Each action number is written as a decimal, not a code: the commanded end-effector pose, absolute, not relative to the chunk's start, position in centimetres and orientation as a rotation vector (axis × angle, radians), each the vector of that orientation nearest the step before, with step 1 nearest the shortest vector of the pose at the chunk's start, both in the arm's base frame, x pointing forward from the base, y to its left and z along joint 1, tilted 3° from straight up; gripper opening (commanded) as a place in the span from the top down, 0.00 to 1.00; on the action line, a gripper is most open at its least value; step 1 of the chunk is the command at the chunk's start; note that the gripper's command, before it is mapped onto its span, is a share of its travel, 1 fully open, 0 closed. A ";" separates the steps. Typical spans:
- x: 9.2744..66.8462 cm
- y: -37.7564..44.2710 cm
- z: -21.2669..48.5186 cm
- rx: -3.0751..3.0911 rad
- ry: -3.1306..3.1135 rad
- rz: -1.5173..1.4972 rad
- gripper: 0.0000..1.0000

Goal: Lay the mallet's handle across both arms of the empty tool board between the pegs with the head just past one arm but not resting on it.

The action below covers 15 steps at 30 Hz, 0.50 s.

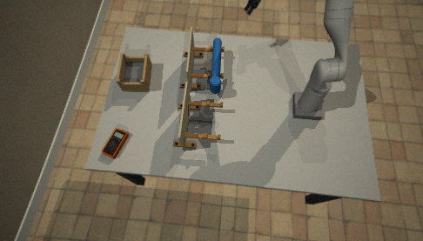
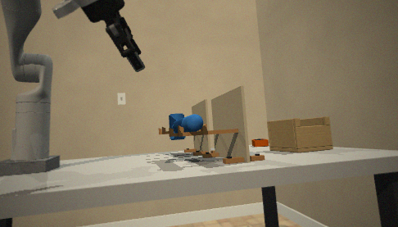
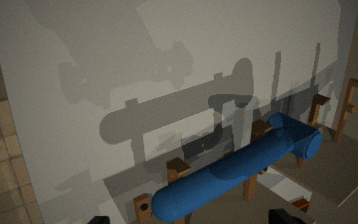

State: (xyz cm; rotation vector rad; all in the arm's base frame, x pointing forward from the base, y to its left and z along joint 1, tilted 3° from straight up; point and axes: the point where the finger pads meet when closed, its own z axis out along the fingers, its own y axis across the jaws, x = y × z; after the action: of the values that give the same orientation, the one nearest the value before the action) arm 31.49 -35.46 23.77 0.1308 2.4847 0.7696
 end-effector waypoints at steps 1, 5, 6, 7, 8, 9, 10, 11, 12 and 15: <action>31.8 -35.1 23.8 0.083 2.498 0.750 0.00; 32.4 -33.9 23.5 -0.040 2.530 0.721 0.00; 32.7 -33.4 23.4 -0.092 2.542 0.708 0.00; 33.1 -32.8 23.3 -0.154 2.555 0.691 0.00; 33.5 -32.1 23.2 -0.225 2.568 0.672 0.00; 33.7 -31.7 23.1 -0.274 2.577 0.658 0.00; 34.0 -31.1 23.0 -0.328 2.585 0.643 0.00; 34.3 -30.6 22.9 -0.382 2.592 0.627 0.00; 34.3 -30.6 22.9 -0.382 2.592 0.627 0.00; 35.2 -29.1 22.6 -0.543 2.609 0.579 0.00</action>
State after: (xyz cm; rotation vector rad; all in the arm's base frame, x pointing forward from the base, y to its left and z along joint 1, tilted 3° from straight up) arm 33.84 -31.02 22.66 -0.3688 2.5917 0.6374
